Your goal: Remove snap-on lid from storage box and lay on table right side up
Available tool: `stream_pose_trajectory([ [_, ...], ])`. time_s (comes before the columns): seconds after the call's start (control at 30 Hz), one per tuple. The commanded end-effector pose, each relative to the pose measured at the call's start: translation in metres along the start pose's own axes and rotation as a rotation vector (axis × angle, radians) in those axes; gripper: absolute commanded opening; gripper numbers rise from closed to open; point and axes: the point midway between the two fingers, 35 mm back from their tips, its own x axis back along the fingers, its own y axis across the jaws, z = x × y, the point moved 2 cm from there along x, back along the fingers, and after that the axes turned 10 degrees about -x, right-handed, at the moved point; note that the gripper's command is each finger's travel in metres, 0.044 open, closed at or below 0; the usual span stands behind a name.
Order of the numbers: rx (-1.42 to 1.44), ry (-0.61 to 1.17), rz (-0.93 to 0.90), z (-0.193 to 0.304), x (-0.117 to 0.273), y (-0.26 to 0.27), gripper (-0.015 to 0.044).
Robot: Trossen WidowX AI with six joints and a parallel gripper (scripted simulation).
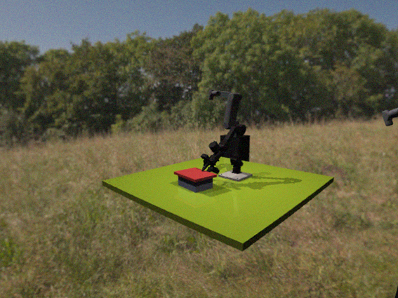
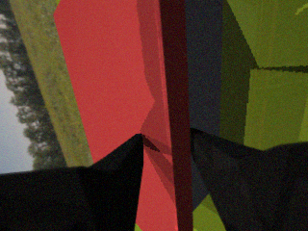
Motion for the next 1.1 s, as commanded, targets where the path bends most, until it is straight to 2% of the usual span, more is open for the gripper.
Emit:
stream_pose_trajectory([
  [0.0,0.0,0.0,0.0,0.0002,0.001,0.0012,0.0],
  [1.07,0.0,0.0,0.0,0.0007,0.0062,0.0052,0.0],
])
